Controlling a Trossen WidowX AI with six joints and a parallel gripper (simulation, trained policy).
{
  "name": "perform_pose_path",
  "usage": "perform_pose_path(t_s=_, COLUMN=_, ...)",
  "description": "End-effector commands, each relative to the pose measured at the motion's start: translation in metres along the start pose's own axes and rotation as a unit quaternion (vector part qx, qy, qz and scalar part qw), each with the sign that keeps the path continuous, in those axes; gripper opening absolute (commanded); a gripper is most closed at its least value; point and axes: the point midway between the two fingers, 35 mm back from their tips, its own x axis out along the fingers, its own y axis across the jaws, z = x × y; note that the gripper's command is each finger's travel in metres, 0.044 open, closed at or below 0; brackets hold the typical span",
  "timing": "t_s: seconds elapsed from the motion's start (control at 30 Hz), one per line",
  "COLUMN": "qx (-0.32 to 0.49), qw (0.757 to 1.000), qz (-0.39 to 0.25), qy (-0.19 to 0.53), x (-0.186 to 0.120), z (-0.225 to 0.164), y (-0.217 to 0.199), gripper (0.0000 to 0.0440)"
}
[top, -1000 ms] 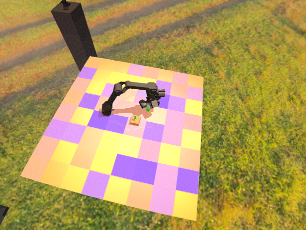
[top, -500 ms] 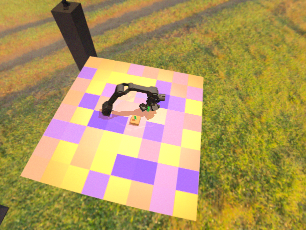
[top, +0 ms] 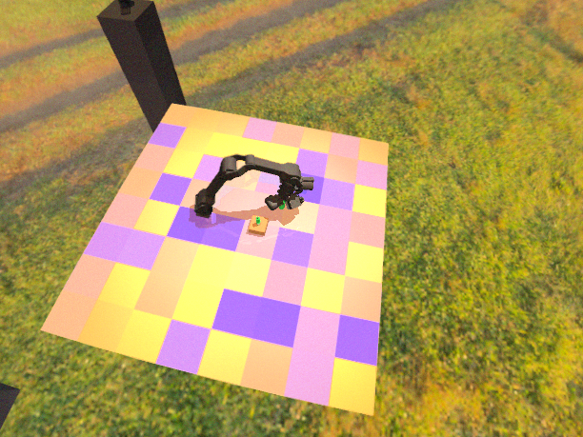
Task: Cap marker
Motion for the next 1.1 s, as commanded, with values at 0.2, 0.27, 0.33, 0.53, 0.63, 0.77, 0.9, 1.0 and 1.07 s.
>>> perform_pose_path(t_s=0.2, qx=-0.009, qw=0.999, qz=0.019, qy=-0.029, x=-0.039, z=0.003, y=-0.01, gripper=0.0058)
perform_pose_path(t_s=0.27, qx=-0.009, qw=0.999, qz=0.023, qy=-0.032, x=-0.047, z=0.003, y=-0.013, gripper=0.0058)
perform_pose_path(t_s=0.33, qx=-0.008, qw=0.999, qz=0.025, qy=-0.033, x=-0.055, z=0.003, y=-0.018, gripper=0.0059)
perform_pose_path(t_s=0.53, qx=0.0, qw=0.999, qz=0.028, qy=-0.029, x=-0.073, z=0.006, y=-0.038, gripper=0.0057)
perform_pose_path(t_s=0.63, qx=0.005, qw=0.999, qz=0.028, qy=-0.025, x=-0.081, z=0.008, y=-0.05, gripper=0.0053)
perform_pose_path(t_s=0.77, qx=0.012, qw=0.999, qz=0.028, qy=-0.019, x=-0.089, z=0.011, y=-0.067, gripper=0.0047)
perform_pose_path(t_s=0.9, qx=0.023, qw=0.999, qz=0.026, qy=-0.012, x=-0.095, z=0.014, y=-0.086, gripper=0.0039)
perform_pose_path(t_s=1.0, qx=0.032, qw=0.999, qz=0.024, qy=-0.007, x=-0.098, z=0.017, y=-0.1, gripper=0.0033)
perform_pose_path(t_s=1.07, qx=0.038, qw=0.999, qz=0.023, qy=-0.003, x=-0.1, z=0.019, y=-0.11, gripper=0.0029)
